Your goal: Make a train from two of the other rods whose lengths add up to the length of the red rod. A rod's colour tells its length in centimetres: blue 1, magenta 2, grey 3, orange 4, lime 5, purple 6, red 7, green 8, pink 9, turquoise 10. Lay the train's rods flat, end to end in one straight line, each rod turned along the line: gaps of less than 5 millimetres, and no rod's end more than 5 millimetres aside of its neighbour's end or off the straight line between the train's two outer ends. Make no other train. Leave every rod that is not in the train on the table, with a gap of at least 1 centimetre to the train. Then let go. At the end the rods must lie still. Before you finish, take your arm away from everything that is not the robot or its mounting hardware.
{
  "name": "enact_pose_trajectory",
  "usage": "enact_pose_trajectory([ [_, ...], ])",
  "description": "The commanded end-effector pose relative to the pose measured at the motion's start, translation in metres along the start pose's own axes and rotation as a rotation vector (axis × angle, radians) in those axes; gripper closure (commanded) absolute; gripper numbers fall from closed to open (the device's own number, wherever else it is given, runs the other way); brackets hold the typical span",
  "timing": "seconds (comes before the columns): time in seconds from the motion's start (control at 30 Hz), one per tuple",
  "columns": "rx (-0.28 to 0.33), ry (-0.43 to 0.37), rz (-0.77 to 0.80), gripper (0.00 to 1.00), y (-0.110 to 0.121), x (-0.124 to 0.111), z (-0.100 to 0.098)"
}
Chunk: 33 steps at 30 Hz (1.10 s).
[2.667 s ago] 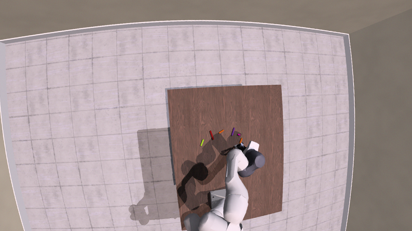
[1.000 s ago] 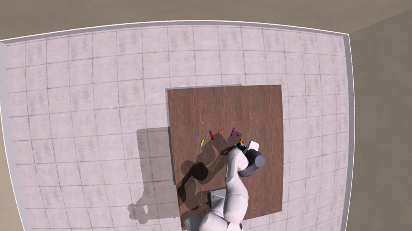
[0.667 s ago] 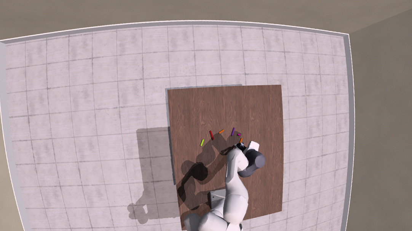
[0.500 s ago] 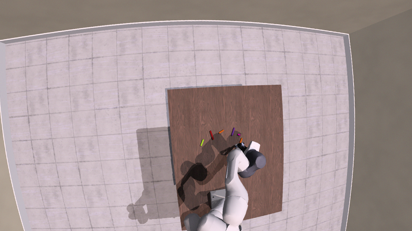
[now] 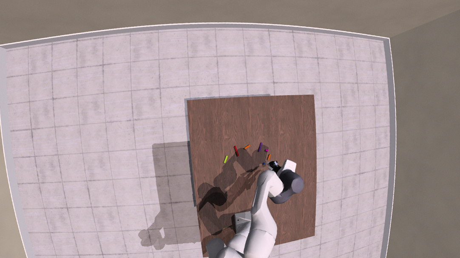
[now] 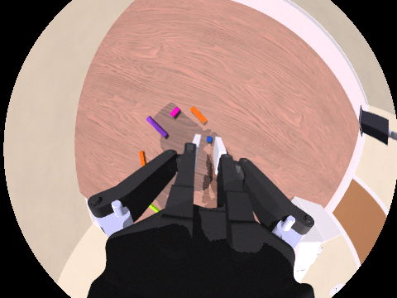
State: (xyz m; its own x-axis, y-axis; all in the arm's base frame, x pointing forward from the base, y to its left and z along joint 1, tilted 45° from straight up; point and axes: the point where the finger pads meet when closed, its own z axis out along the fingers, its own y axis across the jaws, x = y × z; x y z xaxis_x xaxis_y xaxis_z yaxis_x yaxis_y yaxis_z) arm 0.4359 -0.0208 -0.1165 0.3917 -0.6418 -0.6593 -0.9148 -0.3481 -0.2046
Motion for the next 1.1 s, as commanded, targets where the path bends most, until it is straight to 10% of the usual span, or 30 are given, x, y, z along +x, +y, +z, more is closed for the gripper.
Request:
enact_pose_trajectory([
  [0.0, -0.011, -0.026, 0.006, 0.85, 0.004, -0.008, -0.003],
  [0.17, -0.011, -0.026, 0.006, 0.85, 0.004, -0.008, -0.007],
  [0.2, -0.011, -0.026, 0.006, 0.0, 0.004, -0.008, -0.007],
  [0.83, -0.011, -0.026, 0.006, 0.0, 0.004, -0.008, -0.007],
  [1.07, -0.011, -0.029, -0.243, 0.0, -0.029, -0.004, -0.001],
])
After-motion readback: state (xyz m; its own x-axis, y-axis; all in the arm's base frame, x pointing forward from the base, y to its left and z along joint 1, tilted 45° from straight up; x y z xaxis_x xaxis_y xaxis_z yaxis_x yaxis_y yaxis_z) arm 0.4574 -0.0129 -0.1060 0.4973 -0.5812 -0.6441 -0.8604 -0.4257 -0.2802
